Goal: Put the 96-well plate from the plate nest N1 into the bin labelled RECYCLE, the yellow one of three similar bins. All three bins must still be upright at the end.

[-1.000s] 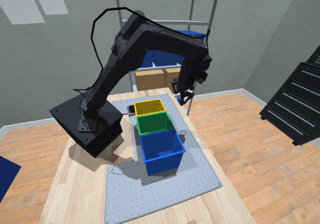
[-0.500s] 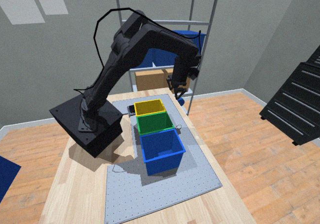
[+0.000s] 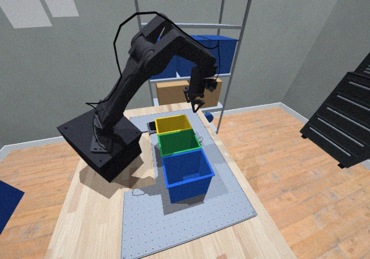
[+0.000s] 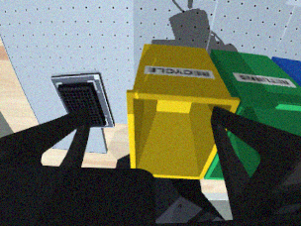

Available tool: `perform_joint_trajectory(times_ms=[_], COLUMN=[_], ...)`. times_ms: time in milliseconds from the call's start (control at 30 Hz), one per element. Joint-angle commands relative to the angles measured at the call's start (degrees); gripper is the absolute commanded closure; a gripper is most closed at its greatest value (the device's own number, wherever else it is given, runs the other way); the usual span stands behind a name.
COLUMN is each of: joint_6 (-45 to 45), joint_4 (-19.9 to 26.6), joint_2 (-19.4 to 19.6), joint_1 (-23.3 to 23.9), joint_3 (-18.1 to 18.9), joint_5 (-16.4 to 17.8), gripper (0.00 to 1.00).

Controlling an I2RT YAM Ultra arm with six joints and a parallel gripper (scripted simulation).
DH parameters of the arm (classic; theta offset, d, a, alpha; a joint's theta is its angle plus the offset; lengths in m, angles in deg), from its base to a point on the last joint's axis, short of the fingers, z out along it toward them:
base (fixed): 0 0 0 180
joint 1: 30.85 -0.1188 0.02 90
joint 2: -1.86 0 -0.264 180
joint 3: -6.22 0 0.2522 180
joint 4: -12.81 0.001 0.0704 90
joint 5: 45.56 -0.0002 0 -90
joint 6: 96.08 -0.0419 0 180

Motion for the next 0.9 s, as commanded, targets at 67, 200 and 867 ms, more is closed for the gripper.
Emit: perform_joint_trajectory(times_ms=[67, 200, 867], joint_6=[-3.8, -6.3, -14.9], joint_4=[-2.2, -2.6, -7.9], joint_2=[-0.1, 1.3, 3.3], joint_1=[-4.3, -6.6, -16.2], joint_3=[-0.7, -2.3, -10.6], joint_5=[-1.1, -1.5, -3.5], gripper=[0.0, 0.0, 0.0])
